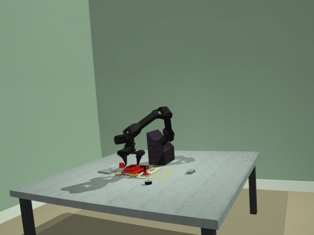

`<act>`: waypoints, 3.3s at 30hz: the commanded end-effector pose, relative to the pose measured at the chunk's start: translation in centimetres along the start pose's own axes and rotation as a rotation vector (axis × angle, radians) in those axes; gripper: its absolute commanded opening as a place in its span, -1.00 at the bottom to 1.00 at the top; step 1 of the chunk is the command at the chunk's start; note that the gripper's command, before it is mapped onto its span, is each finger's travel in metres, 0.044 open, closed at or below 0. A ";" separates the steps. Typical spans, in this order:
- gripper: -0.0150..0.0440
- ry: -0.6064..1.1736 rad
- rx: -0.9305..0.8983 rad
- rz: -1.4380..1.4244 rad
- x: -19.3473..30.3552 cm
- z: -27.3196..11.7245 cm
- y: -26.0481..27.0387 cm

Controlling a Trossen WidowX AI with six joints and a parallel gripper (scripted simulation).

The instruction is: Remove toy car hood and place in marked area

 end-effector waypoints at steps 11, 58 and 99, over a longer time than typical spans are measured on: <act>1.00 -0.001 -0.005 0.005 0.1 0.7 0.0; 0.49 0.001 -0.002 0.001 0.1 2.3 0.0; -0.49 0.001 0.000 0.002 0.0 0.0 0.0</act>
Point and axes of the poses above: the point midway between the two fingers, 35 mm back from their tips, its own z axis out along the fingers, its own y axis across the jaws, x = y × z, the point moved 6 cm from there along -z, back along the fingers, and after that the axes turned 13 degrees about z, right-handed, at the moved point
